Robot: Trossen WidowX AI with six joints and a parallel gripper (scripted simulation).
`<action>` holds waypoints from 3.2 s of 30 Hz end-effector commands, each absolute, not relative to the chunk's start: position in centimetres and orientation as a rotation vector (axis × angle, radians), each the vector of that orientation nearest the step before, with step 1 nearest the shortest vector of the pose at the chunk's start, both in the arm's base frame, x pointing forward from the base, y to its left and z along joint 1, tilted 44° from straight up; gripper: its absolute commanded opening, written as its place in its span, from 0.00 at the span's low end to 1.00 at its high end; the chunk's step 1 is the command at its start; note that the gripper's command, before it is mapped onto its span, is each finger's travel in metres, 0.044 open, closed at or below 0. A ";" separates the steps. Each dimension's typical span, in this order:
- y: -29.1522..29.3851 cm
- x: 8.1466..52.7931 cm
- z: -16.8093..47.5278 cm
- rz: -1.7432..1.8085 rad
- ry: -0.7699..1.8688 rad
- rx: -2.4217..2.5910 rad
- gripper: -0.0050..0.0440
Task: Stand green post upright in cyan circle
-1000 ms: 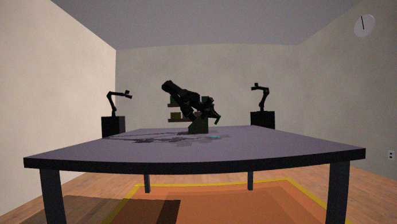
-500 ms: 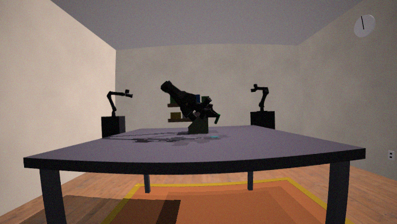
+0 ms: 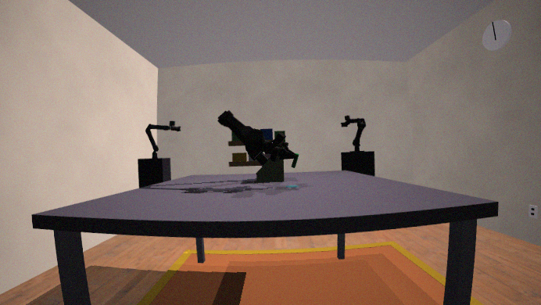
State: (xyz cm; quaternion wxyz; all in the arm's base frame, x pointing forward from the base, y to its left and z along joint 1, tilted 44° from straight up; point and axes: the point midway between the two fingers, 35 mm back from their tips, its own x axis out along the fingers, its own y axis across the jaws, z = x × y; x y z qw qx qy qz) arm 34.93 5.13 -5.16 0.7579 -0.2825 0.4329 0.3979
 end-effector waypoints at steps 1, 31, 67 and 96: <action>5.2 34.9 -4.6 0.874 0.901 -0.620 0.15; 4.9 34.2 -2.6 0.902 0.675 -0.643 0.15; 4.0 33.8 -2.6 0.909 0.587 -0.661 0.15; -1.3 32.6 -8.2 0.908 0.585 -0.660 0.15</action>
